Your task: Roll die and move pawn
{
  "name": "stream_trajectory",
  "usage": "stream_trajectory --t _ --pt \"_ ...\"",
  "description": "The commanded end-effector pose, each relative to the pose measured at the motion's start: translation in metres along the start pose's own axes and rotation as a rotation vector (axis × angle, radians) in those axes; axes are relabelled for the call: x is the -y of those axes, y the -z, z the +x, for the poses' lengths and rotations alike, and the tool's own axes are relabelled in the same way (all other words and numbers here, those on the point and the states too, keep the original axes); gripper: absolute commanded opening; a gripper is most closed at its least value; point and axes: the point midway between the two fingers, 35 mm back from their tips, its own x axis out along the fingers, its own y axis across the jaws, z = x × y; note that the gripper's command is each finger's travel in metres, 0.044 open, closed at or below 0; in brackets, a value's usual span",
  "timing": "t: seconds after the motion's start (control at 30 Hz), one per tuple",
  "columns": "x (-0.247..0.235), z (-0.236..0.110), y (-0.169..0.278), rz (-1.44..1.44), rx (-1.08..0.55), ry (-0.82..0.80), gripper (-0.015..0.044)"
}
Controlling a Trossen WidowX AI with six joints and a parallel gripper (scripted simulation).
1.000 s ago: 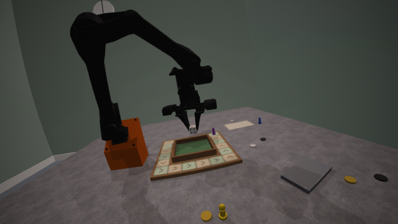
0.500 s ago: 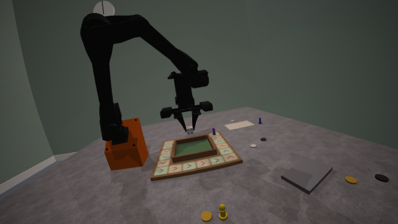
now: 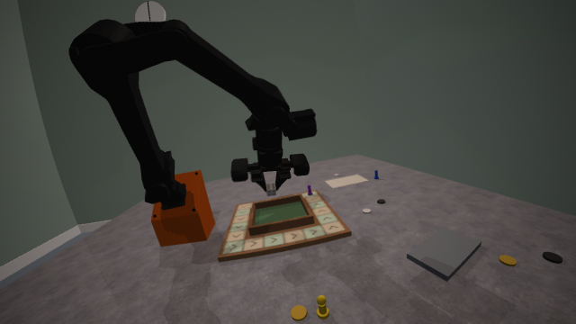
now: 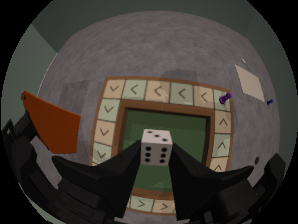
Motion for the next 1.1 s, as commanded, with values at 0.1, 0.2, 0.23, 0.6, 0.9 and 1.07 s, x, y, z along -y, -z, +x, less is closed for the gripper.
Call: stream_trajectory --t 0.1,0.2,0.23,0.6,0.9,1.07 --pt "-0.002 0.002 0.000 -0.022 0.207 0.036 0.0000" --pt "-0.001 0.001 0.000 -0.034 0.296 0.073 0.0000" --pt "-0.001 0.001 0.001 -0.037 0.319 0.084 0.0000" --pt "0.004 -0.046 0.008 -0.040 0.338 0.095 0.0000" --pt "0.004 -0.044 0.008 -0.040 0.334 0.103 0.0000" --pt "0.004 -0.044 0.008 -0.040 0.334 0.103 0.0026"
